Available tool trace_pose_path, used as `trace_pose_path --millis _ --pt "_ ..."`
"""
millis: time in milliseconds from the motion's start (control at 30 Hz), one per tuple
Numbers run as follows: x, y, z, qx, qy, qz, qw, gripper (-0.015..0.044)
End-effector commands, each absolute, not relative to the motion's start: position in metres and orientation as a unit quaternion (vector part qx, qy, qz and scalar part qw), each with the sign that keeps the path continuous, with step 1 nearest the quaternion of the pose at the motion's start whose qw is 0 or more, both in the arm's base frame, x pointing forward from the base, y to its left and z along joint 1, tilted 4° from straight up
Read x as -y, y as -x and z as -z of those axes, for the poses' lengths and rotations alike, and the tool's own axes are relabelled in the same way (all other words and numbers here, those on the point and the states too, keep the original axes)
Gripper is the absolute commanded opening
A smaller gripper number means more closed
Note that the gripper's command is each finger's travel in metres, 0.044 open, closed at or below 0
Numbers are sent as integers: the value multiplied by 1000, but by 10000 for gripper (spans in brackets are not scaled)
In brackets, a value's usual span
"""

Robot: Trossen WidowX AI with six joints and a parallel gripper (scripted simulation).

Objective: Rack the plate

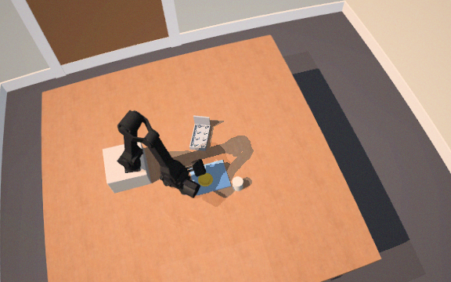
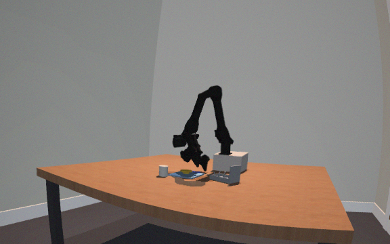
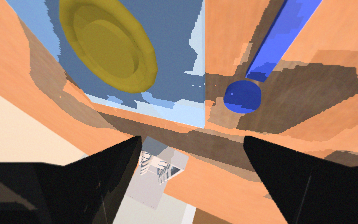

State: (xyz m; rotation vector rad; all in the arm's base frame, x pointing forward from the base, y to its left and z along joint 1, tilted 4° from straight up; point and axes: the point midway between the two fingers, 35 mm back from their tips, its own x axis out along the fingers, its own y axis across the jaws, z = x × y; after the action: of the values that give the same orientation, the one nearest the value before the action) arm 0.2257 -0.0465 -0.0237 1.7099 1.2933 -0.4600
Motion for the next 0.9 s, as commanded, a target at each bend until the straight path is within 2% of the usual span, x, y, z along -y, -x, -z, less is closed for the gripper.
trace_pose_path --millis 0,467,867 --pt "50 -230 23 -543 -652 179 498 400" --pt "60 -246 17 -606 -468 126 631 400" --pt "70 -263 5 -644 -290 71 705 400"
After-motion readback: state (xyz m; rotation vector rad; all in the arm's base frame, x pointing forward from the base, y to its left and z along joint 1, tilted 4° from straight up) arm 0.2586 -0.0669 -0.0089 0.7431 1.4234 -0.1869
